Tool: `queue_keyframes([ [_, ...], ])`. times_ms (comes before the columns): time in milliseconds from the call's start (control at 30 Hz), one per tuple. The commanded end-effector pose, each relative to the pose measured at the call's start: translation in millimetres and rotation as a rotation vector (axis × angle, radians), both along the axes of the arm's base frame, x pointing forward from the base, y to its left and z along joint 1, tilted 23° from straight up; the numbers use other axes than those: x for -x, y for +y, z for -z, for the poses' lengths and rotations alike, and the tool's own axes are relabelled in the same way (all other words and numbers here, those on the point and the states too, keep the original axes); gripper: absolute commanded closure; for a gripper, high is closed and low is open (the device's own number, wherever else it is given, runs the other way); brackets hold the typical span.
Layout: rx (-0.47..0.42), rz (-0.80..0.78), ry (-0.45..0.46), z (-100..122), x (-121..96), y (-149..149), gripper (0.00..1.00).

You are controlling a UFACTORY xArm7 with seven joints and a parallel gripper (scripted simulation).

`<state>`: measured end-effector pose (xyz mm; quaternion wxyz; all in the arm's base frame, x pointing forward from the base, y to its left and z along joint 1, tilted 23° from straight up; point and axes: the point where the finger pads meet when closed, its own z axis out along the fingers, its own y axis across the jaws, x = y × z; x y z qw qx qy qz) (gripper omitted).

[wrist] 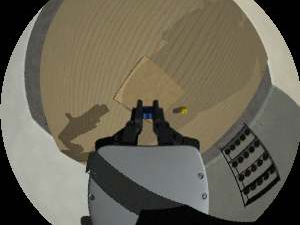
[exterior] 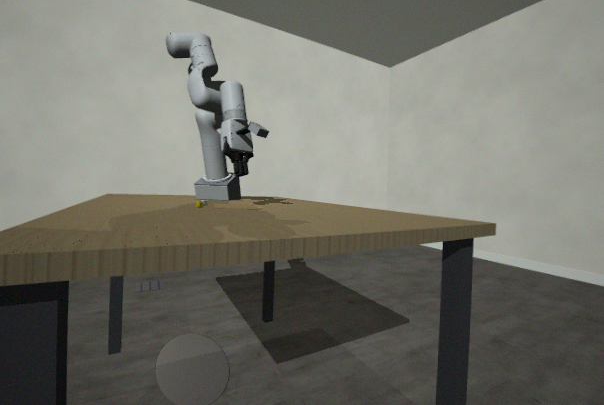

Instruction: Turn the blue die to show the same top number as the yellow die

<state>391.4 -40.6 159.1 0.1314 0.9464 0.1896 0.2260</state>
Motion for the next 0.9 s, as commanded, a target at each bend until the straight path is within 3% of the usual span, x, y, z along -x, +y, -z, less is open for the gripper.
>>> queue_keyframes([
  [0, -0.044, -0.058, -0.162, -0.2, 0.2, -3.6, 0.89],
  [667, -0.173, -0.206, -0.536, 0.9, 5.8, -3.8, 0.89],
  [867, -0.184, -0.216, -0.576, 0.8, 7.3, -5.0, 0.89],
])
